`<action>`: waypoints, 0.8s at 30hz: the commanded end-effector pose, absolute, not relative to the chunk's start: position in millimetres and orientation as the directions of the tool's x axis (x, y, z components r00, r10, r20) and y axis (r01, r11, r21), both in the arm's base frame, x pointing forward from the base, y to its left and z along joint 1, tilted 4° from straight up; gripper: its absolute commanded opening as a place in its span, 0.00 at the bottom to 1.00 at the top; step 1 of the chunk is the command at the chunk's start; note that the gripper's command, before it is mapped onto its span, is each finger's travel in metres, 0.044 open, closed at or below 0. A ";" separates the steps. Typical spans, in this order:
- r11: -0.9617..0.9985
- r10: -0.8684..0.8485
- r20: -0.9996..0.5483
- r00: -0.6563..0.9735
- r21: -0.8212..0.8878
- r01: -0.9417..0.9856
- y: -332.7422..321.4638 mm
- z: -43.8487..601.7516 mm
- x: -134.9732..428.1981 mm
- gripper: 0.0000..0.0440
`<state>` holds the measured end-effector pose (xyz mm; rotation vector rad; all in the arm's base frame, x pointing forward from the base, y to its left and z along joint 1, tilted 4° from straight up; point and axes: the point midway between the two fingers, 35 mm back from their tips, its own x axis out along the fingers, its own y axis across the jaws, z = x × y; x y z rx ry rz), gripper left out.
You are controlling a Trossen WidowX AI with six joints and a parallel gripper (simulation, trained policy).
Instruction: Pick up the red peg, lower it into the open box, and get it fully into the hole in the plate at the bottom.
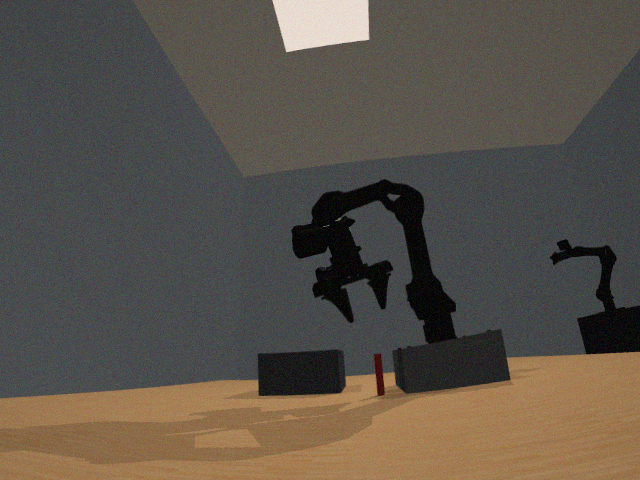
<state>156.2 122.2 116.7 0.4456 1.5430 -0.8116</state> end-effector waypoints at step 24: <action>0.759 -0.157 -0.984 -0.087 -0.176 0.627 147.8 6.8 152.3 1.00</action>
